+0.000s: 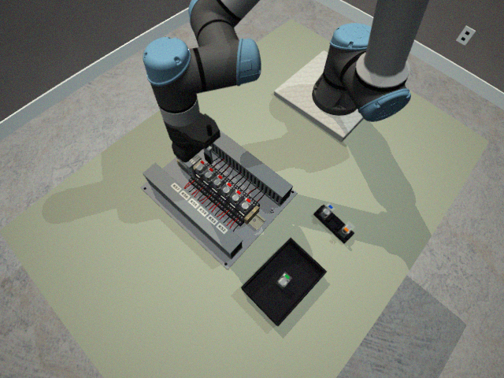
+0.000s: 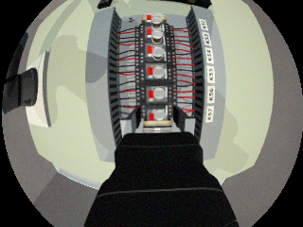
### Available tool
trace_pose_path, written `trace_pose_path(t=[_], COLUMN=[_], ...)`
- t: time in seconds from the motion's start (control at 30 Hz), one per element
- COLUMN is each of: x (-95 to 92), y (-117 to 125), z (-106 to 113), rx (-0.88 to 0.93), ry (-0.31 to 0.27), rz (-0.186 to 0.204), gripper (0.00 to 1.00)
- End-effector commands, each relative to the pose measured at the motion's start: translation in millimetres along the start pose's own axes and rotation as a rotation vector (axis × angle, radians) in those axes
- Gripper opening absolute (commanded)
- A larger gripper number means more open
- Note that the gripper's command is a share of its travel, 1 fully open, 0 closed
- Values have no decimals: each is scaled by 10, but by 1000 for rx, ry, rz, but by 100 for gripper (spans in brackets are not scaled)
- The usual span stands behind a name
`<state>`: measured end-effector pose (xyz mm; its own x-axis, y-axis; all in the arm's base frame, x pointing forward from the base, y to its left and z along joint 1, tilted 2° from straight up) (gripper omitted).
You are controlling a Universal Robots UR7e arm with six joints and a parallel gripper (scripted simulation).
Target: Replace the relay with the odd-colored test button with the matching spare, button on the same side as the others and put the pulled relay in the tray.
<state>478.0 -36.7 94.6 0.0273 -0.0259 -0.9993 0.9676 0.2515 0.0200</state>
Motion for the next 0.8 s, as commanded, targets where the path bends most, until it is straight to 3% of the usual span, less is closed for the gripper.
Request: trace_pose_path(t=[0.0,0.77], x=[-27,-67], y=[4,4], z=[3,3], rx=[0,0], ry=[-1,-1], rz=[2,2], gripper=[100,100])
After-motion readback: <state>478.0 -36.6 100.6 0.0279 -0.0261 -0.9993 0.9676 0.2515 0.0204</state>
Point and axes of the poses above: the point where the finger pads meet when closed, its own x axis out along the fingers, its own y axis across the jaws, z = x × y, the point moved 4 cm from there along -x, back along the fingers, and after that the axes turned 6 degrees about -x, right-handed, at the moved point
